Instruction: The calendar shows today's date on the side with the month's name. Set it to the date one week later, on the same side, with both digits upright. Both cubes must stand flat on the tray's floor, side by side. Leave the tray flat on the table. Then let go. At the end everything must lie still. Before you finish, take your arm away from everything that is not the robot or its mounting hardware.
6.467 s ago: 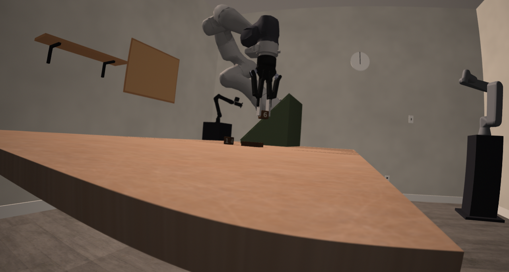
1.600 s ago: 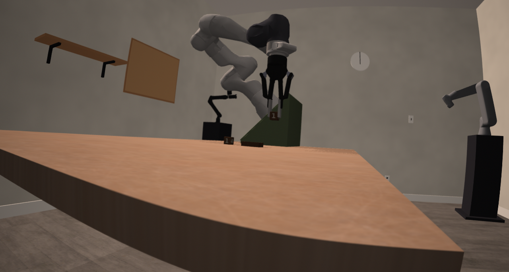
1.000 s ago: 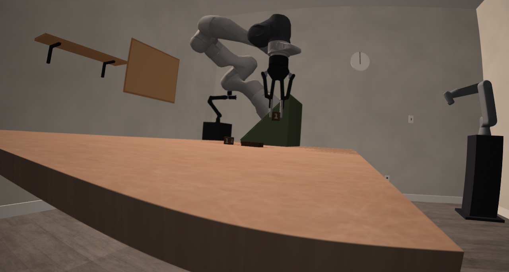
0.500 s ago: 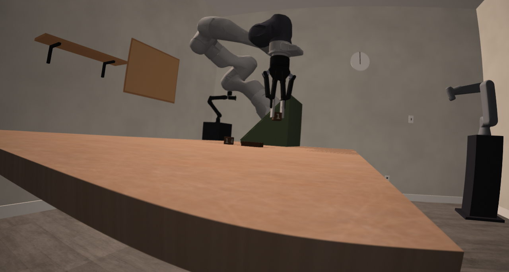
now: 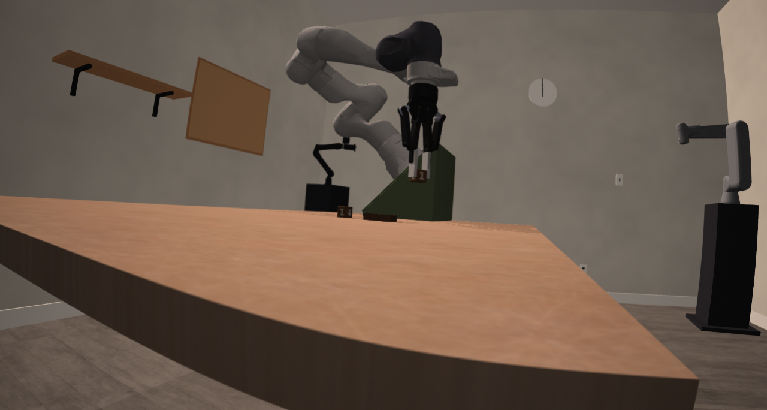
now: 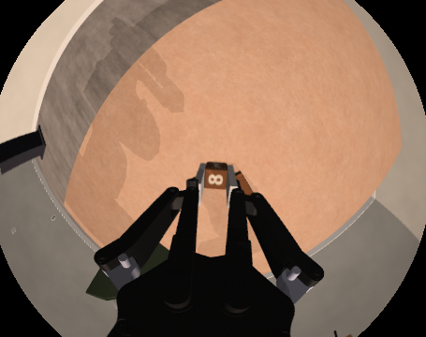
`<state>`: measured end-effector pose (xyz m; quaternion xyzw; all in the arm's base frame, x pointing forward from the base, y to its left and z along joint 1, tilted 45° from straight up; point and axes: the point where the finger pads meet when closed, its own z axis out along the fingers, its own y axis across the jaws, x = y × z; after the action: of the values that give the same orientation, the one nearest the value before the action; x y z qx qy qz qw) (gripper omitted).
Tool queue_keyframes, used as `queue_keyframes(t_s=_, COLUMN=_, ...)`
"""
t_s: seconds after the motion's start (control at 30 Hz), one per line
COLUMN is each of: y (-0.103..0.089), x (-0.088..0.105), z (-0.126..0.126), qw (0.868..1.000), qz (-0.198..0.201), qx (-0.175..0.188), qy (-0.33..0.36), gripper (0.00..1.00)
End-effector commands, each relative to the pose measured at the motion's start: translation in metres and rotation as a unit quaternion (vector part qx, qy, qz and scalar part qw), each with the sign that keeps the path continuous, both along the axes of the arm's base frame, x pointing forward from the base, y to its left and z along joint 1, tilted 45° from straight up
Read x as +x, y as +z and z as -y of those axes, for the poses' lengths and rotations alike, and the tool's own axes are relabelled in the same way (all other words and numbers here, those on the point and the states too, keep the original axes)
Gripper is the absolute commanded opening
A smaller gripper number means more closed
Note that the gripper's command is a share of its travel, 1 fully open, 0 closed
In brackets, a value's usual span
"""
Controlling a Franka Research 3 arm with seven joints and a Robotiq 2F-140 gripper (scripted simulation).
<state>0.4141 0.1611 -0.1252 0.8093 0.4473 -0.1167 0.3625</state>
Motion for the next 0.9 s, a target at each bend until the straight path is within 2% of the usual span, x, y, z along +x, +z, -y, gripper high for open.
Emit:
queue_keyframes(t_s=0.0, y=0.0000, x=0.0016, z=0.0007, qw=0.996, qz=-0.062, qx=-0.015, qy=0.059, gripper=0.16)
queue_keyframes(t_s=0.27, y=-0.0021, x=0.0013, z=-0.0007, qw=0.988, qz=-0.107, qx=-0.023, qy=0.105, gripper=0.16)
queue_keyframes(t_s=0.33, y=-0.0021, x=0.0013, z=-0.0007, qw=0.988, qz=-0.107, qx=-0.023, qy=0.105, gripper=0.16)
queue_keyframes(t_s=0.47, y=-0.0035, x=0.0011, z=-0.0018, qw=0.980, qz=-0.139, qx=-0.030, qy=0.138, gripper=0.16)
queue_keyframes(t_s=0.87, y=-0.0062, x=0.0008, z=-0.0037, qw=0.960, qz=-0.196, qx=-0.040, qy=0.196, gripper=0.16)
